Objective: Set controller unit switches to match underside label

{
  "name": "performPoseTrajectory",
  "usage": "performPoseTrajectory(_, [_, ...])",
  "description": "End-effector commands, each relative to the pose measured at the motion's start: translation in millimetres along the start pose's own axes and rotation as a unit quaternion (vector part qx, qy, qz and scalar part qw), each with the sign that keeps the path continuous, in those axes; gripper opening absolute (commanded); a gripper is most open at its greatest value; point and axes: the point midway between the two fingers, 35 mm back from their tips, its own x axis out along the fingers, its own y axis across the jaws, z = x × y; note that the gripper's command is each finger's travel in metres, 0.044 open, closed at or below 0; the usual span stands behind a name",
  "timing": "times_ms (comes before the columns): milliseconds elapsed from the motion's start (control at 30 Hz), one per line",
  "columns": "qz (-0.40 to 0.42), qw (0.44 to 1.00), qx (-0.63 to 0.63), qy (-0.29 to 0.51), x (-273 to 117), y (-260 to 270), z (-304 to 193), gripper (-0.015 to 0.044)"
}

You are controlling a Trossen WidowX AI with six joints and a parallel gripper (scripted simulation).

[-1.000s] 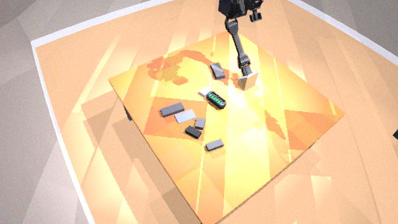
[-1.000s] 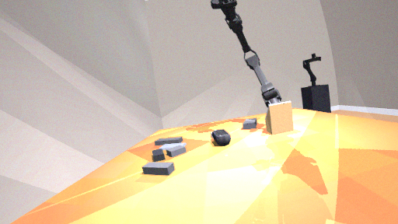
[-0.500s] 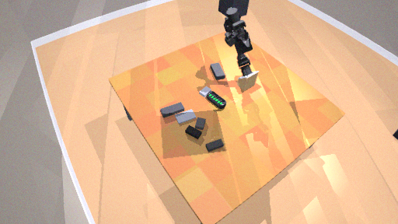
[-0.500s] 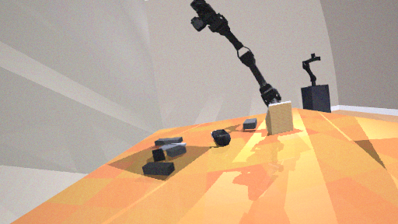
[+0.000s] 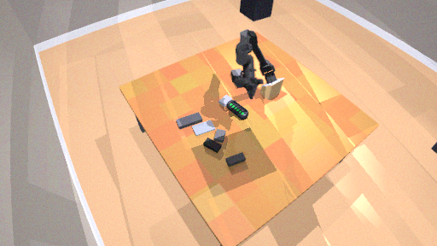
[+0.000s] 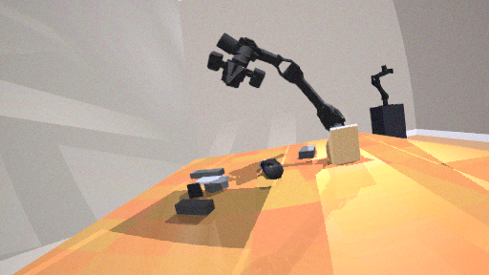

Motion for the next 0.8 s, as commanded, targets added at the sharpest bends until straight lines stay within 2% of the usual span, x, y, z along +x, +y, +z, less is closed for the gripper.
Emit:
performPoseTrajectory(0, [-0.095, 0.991, 0.049, -0.076, 43, -34, 52, 0.0])
performPoseTrajectory(200, [-0.223, 0.953, 0.1, -0.178, 80, -90, 121, 0.0])
performPoseTrajectory(433, [-0.377, 0.87, 0.132, -0.288, 100, -167, 195, 0.0])
performPoseTrajectory(767, [-0.392, 0.86, 0.133, -0.298, 101, -175, 202, 0.0])
